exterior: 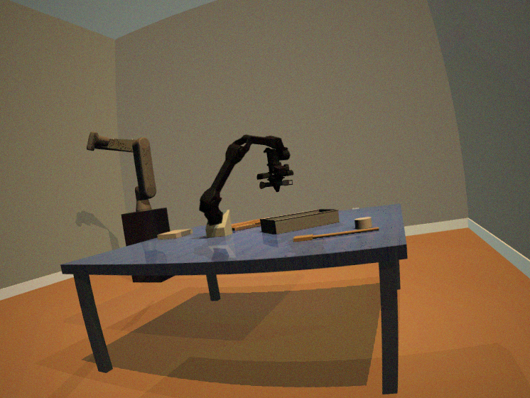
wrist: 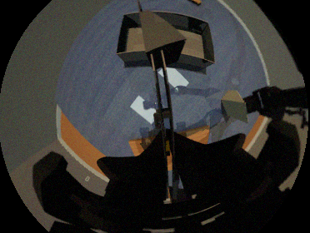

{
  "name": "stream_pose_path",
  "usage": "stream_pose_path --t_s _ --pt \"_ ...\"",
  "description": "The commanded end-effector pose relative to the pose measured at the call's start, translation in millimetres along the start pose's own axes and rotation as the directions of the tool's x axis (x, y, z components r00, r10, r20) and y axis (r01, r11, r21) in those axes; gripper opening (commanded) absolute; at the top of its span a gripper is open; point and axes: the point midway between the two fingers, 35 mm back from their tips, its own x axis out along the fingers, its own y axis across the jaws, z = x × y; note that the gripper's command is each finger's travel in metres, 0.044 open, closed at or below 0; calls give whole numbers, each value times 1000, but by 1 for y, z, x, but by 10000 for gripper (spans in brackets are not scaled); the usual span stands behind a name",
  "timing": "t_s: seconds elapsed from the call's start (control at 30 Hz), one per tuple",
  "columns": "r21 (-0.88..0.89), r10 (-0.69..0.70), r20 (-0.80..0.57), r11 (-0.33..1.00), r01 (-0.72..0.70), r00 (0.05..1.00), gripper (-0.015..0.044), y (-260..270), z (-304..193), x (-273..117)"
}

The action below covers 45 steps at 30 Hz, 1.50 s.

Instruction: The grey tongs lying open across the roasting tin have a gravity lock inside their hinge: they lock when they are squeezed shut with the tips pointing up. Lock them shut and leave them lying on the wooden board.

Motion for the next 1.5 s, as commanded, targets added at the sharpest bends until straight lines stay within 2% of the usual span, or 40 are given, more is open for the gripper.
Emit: stream_pose_path --t_s 0.0,0.37,0.8,1.13,1.47 --pt "-139 6 -4 990 -6 1000 -150 0 -9 -2" --pt "-529 10 -9 849 -13 1000 -150 -3 -29 -5" --pt "-868 14 -13 497 -18 1000 -150 -8 -53 -8" --pt "-990 16 -16 141 -18 1000 -150 -12 -71 -9" --pt "-972 17 -18 -236 -13 1000 -150 -17 -89 -10"
